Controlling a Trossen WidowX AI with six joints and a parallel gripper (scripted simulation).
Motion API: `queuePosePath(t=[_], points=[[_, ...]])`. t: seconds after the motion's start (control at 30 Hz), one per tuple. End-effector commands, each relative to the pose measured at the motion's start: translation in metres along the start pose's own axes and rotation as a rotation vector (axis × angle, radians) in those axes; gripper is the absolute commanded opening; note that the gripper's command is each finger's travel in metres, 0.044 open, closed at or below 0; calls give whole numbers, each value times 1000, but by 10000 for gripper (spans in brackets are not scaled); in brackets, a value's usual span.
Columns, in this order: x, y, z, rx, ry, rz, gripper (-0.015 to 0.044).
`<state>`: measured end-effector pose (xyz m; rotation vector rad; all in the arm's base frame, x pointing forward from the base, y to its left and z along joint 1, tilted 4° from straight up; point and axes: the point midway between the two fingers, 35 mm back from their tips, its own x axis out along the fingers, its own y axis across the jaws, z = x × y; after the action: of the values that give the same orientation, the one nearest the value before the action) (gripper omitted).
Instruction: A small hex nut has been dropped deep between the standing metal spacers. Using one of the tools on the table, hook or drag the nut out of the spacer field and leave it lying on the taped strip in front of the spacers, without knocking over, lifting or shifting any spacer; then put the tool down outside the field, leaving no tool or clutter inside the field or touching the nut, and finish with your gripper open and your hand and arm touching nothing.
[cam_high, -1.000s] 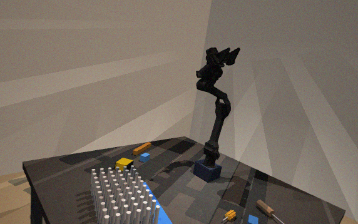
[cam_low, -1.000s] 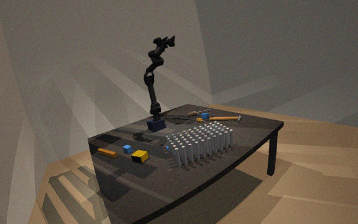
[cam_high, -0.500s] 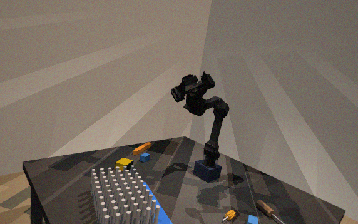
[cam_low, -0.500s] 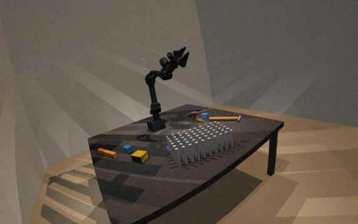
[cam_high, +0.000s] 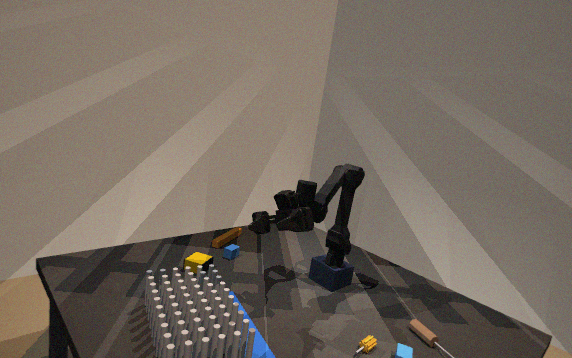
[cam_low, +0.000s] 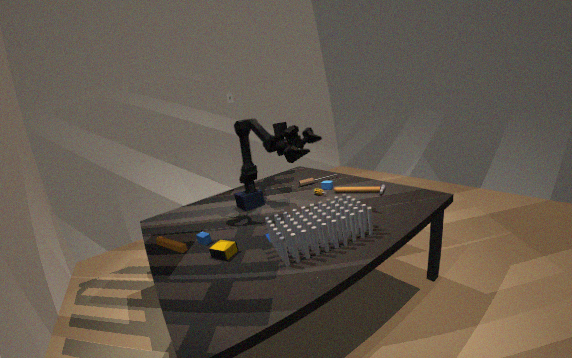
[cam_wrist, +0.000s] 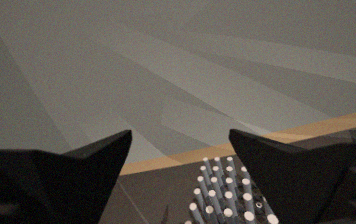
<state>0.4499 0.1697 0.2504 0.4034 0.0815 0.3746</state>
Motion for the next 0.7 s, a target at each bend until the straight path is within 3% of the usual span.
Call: queuePosePath(t=[0.0,0.23,0.67], points=[[-16,-33,-62,-173,158,-141,440],[-66,-83,-152,-502,462,-309,440],[-68,-85,-154,-511,470,-313,440]])
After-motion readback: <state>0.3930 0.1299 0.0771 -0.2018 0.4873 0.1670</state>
